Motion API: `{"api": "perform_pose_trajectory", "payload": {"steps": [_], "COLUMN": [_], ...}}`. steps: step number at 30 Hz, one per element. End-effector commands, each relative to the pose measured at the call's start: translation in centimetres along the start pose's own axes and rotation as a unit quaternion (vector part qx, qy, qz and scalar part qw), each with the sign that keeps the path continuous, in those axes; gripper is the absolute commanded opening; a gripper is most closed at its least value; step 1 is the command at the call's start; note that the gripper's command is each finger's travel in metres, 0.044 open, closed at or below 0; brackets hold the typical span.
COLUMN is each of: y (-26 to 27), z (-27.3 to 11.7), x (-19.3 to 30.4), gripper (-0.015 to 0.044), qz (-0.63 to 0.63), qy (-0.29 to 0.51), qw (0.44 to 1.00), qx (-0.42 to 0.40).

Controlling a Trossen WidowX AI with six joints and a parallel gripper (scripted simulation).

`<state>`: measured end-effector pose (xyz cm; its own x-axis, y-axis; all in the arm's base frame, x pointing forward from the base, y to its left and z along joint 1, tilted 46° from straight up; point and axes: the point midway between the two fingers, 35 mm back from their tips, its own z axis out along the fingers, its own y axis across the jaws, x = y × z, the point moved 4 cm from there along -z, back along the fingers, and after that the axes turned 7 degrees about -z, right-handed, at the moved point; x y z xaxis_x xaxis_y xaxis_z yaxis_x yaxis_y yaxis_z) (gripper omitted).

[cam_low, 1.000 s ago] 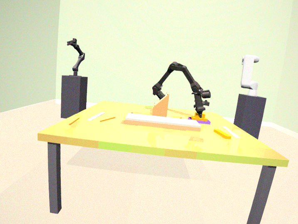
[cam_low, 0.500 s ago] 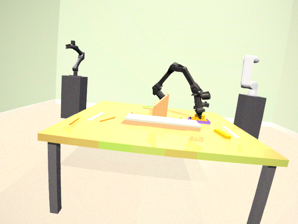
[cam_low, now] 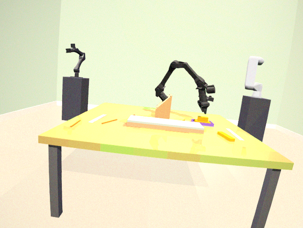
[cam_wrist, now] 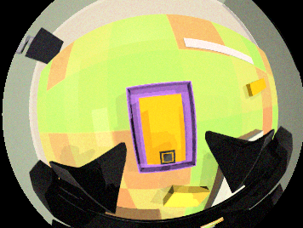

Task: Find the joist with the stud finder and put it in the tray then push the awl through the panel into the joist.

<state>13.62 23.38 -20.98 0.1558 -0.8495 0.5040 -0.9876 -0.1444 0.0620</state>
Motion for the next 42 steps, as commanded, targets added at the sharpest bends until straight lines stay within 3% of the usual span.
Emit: {"api": "perform_pose_trajectory", "payload": {"steps": [1,4,8,12,16,22,29,35,42], "y": [-0.2,-1.2,-6.3,-10.3,-13.0,-13.9,-10.1,-3.6,5.8], "z": [-3.1,-2.6,-5.7,-7.9,-9.3,-10.1,-10.2,-10.0,-10.3], "x": [-1.0,-0.3,4.4,10.3,17.5,28.5,40.4,48.2,53.1], "gripper": [0.0440,0.0440,0.0440,0.0440,0.0440,0.0440,0.0440,0.0440,0.0440], "qz": [0.004,0.038,0.256,0.461,0.652,0.866,0.989,0.963,0.782], "qy": [-0.012,-0.021,-0.059,-0.086,-0.104,-0.115,-0.111,-0.105,-0.109], "qw": [1.000,0.999,0.965,0.883,0.751,0.486,0.101,-0.248,-0.608], "qx": [0.005,0.008,0.000,-0.011,-0.021,-0.029,-0.017,0.016,0.081]}}
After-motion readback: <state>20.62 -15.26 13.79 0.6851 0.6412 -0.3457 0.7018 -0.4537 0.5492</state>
